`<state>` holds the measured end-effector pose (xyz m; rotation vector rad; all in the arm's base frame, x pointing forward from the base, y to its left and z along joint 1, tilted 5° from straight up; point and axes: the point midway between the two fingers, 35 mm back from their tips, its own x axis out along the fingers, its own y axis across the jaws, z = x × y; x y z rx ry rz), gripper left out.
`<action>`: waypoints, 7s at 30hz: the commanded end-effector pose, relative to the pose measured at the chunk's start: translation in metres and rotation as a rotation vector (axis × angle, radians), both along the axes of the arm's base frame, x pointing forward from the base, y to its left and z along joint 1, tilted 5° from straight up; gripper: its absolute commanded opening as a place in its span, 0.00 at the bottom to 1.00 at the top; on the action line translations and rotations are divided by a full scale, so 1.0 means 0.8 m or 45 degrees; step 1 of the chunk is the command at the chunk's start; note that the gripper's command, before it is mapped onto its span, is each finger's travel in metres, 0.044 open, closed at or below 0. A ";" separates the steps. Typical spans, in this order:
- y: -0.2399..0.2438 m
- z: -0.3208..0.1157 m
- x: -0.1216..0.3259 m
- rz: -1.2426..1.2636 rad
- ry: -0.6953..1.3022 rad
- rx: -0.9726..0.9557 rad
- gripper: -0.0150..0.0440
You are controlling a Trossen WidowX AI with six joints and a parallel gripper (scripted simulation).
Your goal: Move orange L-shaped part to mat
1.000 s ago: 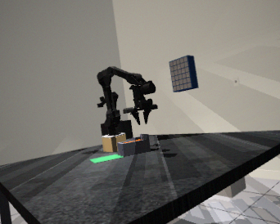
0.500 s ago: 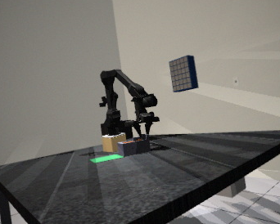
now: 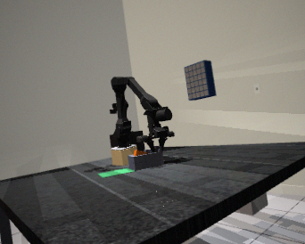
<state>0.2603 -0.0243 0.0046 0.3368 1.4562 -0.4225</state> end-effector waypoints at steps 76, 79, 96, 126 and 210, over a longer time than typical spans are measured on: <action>0.010 0.112 -0.010 0.000 0.018 0.002 0.56; 0.010 0.112 -0.010 0.000 0.018 0.002 0.56; -0.049 0.119 -0.027 1.243 0.109 -0.079 0.73; -0.085 0.086 -0.040 1.996 0.170 -0.128 0.73; -0.087 0.073 -0.039 1.995 0.170 -0.128 0.25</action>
